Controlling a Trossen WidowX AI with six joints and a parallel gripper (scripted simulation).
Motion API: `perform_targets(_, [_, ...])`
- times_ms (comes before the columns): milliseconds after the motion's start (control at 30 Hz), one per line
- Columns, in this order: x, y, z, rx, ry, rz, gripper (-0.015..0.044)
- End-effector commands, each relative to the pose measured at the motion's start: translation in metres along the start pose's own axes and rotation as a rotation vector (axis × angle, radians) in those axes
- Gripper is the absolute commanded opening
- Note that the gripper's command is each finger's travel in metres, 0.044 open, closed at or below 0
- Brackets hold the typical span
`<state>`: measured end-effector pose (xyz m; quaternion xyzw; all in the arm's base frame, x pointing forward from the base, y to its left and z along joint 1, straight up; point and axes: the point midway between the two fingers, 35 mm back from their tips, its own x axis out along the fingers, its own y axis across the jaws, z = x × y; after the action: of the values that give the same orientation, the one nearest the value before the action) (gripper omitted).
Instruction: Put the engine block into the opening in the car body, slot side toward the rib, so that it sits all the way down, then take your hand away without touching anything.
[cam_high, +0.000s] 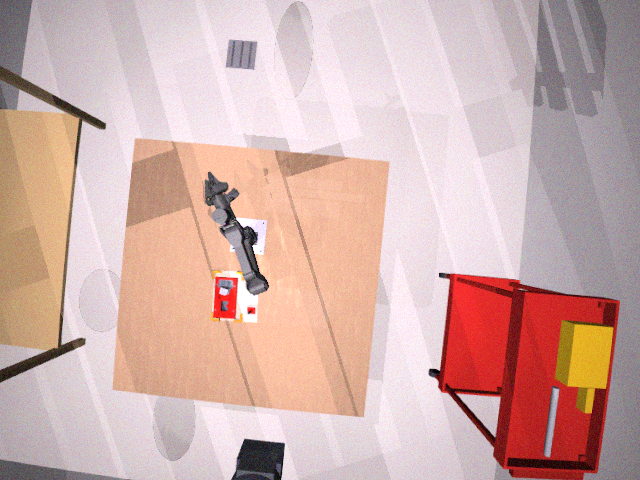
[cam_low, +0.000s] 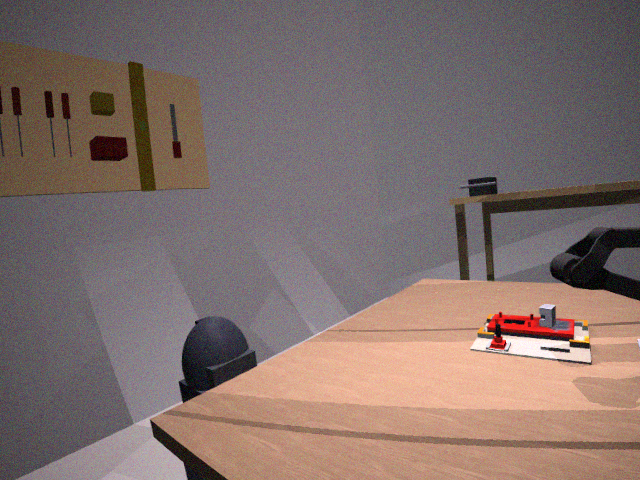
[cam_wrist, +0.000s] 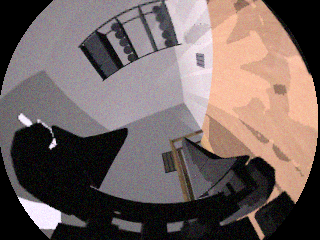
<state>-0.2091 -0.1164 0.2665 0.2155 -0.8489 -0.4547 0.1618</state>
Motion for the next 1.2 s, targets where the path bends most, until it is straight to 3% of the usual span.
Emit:
perform_targets(0, [0.000,0.000,0.000,0.000,0.000,0.000,0.0426])
perform_targets(633, [0.001,-0.081,-0.092,0.151,0.164,-0.553,0.0440])
perform_targets(1167, [-0.068,-0.154,-0.176,0.103,0.245,-1.085,0.0440])
